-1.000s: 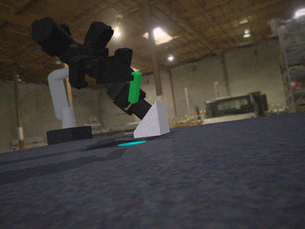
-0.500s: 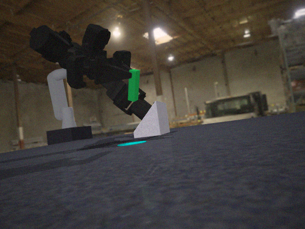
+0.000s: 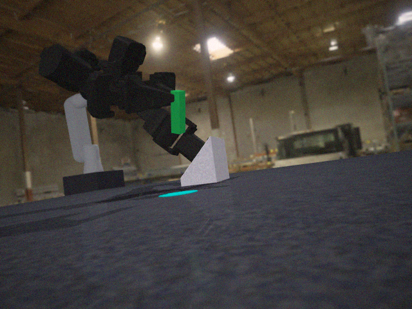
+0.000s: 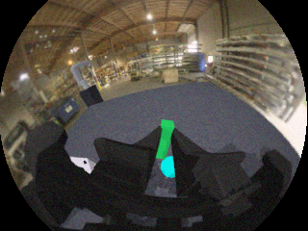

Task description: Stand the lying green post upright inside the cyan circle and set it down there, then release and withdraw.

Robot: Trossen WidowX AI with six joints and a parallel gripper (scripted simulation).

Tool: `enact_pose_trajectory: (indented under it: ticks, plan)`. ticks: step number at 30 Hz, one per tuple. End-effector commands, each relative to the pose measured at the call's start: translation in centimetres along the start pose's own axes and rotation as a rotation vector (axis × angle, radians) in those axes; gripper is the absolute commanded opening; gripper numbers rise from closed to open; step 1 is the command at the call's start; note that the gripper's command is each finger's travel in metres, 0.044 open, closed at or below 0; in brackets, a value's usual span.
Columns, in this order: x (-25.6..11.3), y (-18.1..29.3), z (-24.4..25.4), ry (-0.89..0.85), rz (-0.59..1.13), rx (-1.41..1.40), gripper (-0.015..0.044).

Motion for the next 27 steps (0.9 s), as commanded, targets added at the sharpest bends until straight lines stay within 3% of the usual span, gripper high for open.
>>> enact_pose_trajectory:
  ticks: [1,27]
  plan:
    - [-0.1,0.1,0.2,0.011,-0.028,-0.017,0.0023]
    - [-1.1,0.1,0.1,0.117,-0.179,-0.115,0.0023]
Point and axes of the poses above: the point midway between the two fingers, 35 mm back from their tips, its own x axis out along the fingers, its own z axis across the jaws, y = z × x, the point moved 2 cm from there along -x, back along the fingers, and after that the axes turned 6 degrees about -x, right-handed, at the moved point
